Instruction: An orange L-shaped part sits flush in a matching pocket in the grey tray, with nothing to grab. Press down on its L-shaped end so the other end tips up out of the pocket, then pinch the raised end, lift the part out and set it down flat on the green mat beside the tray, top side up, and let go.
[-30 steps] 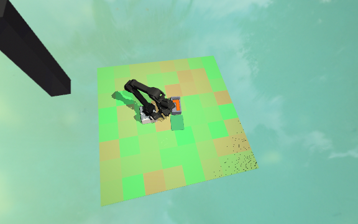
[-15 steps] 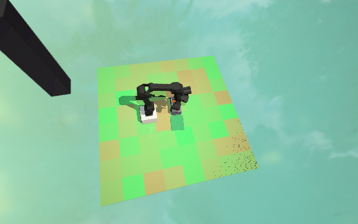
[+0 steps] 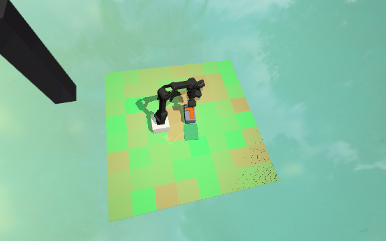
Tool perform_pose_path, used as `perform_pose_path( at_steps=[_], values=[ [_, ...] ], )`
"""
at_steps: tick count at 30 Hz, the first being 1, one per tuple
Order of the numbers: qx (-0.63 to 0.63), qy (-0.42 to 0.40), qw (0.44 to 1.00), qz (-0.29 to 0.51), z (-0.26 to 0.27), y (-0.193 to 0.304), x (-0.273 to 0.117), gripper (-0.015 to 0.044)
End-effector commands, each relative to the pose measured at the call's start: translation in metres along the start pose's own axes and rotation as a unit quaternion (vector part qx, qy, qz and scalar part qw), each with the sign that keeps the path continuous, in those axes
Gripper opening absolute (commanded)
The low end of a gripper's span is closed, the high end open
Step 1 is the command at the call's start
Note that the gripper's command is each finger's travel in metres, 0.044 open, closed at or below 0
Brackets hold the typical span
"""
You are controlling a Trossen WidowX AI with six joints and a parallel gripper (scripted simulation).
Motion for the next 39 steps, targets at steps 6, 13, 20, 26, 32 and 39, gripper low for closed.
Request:
perform_pose_path(
  at_steps=[6, 13, 20, 26, 32, 39],
  values=[
    [-0.002, -0.001, 1.000, 0.003, 0.004, -0.001, 0.072, 0.0180],
    [-0.002, -0.001, 1.000, 0.003, 0.004, 0.000, 0.075, 0.0180],
    [-0.002, -0.001, 1.000, 0.003, 0.004, -0.001, 0.082, 0.0180],
    [-0.002, -0.001, 1.000, 0.003, 0.004, -0.001, 0.092, 0.0180],
    [-0.002, -0.001, 1.000, 0.003, 0.004, -0.001, 0.102, 0.0180],
    [-0.002, -0.001, 1.000, 0.003, 0.004, 0.000, 0.111, 0.0180]
  ],
)
Point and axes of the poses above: the point midway between the two fingers, 35 mm back from their tips, its own x axis out along the fingers, its own z axis across the jaws, y = z × x, the point moved 7 cm from there along -x, back along the fingers, and after that the axes turned 9 degrees about -x, right-handed, at the moved point
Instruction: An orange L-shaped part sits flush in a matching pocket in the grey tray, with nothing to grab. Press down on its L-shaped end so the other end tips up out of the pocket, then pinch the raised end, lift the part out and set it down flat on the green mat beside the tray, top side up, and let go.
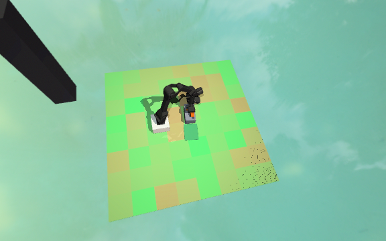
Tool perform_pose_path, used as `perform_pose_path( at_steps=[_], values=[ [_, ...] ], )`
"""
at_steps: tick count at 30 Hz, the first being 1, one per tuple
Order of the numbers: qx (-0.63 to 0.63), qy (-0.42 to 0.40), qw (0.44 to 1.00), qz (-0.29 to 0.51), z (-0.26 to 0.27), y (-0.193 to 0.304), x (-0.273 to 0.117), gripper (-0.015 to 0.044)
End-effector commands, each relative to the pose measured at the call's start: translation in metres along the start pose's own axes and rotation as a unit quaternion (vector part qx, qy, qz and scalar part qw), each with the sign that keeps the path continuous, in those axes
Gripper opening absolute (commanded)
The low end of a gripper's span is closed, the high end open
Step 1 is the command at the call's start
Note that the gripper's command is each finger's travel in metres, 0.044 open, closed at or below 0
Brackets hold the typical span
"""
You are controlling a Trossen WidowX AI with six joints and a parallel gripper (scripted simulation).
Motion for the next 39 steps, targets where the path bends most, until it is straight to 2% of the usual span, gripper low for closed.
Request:
perform_pose_path(
  at_steps=[1, 27, 36, 39],
  values=[
    [-0.001, 0.003, 1.000, 0.007, -0.001, 0.003, 0.007, 0.0180],
    [0.000, 0.001, 1.000, 0.004, 0.000, 0.001, 0.005, 0.0180],
    [-0.001, 0.002, 1.000, 0.007, 0.011, 0.001, -0.007, 0.0180],
    [-0.001, 0.002, 1.000, 0.007, 0.010, -0.001, -0.024, 0.0180]
  ],
)
Point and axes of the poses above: the point midway between the two fingers, 35 mm back from their tips, its own x axis out along the fingers, its own z axis across the jaws, y = z × x, the point moved 7 cm from there along -x, back along the fingers, and after that the axes turned 9 degrees about -x, right-handed, at the moved point
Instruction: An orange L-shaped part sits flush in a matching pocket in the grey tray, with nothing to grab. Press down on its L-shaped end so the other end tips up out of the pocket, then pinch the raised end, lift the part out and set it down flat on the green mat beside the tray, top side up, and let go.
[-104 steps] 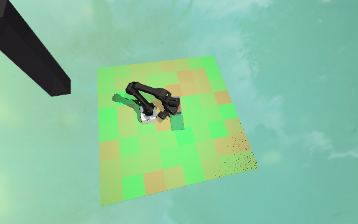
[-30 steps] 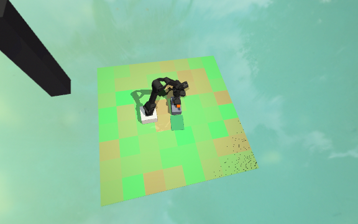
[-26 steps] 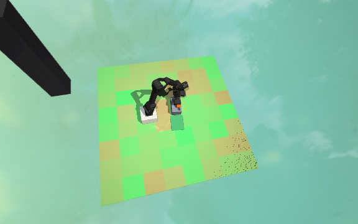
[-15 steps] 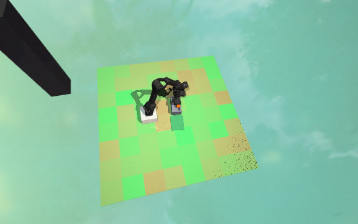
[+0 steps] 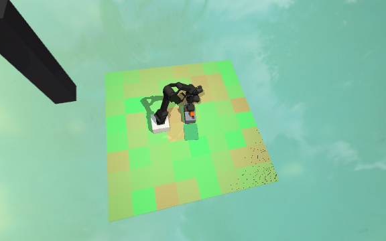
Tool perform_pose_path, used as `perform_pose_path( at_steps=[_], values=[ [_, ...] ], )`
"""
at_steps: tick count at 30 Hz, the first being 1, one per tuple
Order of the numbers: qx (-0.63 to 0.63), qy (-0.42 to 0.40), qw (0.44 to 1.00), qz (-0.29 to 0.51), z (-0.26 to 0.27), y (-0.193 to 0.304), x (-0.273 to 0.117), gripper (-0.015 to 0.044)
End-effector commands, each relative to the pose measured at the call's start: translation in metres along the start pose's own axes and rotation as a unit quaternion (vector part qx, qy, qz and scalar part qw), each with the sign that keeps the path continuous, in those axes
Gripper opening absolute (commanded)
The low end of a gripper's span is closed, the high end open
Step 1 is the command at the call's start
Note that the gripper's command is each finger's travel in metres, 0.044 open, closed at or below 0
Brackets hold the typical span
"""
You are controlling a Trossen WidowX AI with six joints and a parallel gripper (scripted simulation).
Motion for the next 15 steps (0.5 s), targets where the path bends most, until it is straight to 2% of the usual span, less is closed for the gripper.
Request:
perform_pose_path(
  at_steps=[1, 6, 15],
  values=[
    [0.002, -0.002, 1.000, -0.005, 0.000, -0.004, -0.027, 0.0180],
    [0.002, -0.002, 1.000, -0.005, -0.010, 0.001, -0.092, 0.0180],
    [0.004, -0.005, 1.000, -0.013, -0.009, 0.000, -0.092, 0.0180]
  ],
)
Point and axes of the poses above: the point midway between the two fingers, 35 mm back from their tips, its own x axis out along the fingers, its own z axis across the jaws, y = z × x, the point moved 7 cm from there along -x, back along the fingers, and after that the axes turned 9 degrees about -x, right-handed, at the moved point
